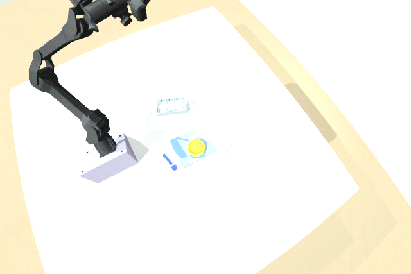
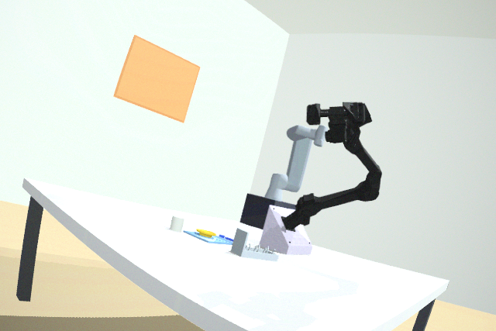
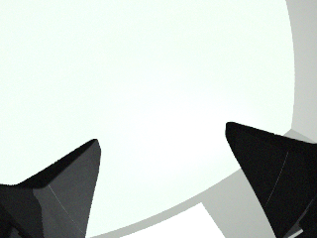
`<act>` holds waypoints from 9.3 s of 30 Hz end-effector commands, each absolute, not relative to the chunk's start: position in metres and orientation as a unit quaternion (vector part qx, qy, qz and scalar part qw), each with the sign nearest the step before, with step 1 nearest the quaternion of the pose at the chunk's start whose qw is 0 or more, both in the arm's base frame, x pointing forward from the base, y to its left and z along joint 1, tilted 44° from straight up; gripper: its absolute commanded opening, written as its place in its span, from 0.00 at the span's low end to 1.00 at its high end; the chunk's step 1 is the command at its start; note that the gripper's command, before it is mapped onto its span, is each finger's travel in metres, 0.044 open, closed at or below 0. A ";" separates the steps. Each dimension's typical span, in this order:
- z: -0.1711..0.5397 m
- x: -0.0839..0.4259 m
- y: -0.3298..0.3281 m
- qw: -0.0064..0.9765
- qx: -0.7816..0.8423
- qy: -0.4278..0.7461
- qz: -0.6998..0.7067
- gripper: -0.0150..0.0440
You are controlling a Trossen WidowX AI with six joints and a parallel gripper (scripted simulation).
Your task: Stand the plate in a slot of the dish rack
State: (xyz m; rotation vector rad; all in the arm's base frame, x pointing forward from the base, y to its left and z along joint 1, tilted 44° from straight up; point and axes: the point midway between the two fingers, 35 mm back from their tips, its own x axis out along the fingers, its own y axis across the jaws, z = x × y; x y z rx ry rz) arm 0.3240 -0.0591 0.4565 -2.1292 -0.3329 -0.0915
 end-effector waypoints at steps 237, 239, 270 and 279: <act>0.090 0.313 -0.065 0.515 0.460 0.723 0.016 0.25; 0.098 0.309 -0.058 0.499 0.478 0.723 -0.009 0.25; 0.174 0.218 0.041 0.174 0.669 0.625 -0.364 0.25; 0.175 0.212 0.045 0.156 0.673 0.616 -0.379 0.25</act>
